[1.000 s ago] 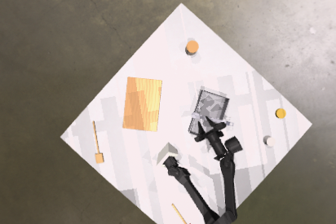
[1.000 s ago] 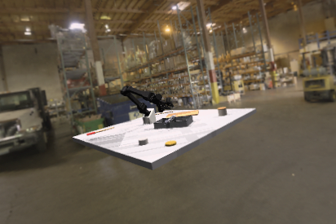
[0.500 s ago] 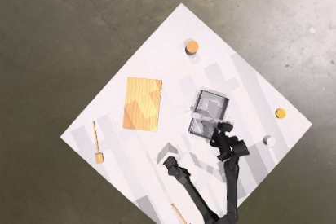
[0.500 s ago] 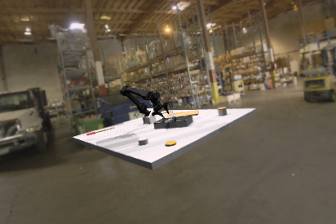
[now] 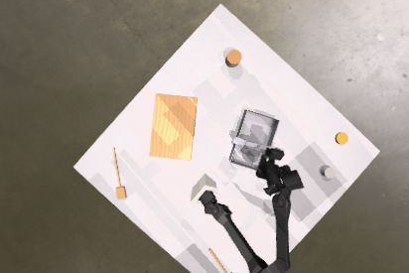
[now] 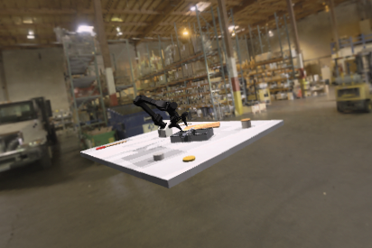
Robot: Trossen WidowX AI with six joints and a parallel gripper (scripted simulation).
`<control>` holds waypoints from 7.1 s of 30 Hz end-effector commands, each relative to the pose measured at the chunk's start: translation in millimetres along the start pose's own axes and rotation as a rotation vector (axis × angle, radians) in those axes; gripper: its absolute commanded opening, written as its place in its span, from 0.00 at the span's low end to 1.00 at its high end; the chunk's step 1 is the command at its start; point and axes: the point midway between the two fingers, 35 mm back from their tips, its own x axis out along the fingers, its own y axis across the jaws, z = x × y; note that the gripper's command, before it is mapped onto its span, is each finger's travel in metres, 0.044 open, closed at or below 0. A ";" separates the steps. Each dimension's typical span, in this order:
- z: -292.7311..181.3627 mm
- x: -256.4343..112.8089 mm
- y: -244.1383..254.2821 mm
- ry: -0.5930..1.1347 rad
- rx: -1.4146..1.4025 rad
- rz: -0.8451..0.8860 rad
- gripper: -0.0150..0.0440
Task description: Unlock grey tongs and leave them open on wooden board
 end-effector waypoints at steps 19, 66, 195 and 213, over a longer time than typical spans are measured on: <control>-1.5 38.9 0.0 0.005 -0.007 -0.010 0.69; -0.6 73.5 -2.0 -0.004 -0.002 -0.007 0.23; -345.6 -23.3 127.5 0.325 -1.102 -0.432 0.00; -488.4 -58.6 66.5 0.454 -1.583 -0.365 0.00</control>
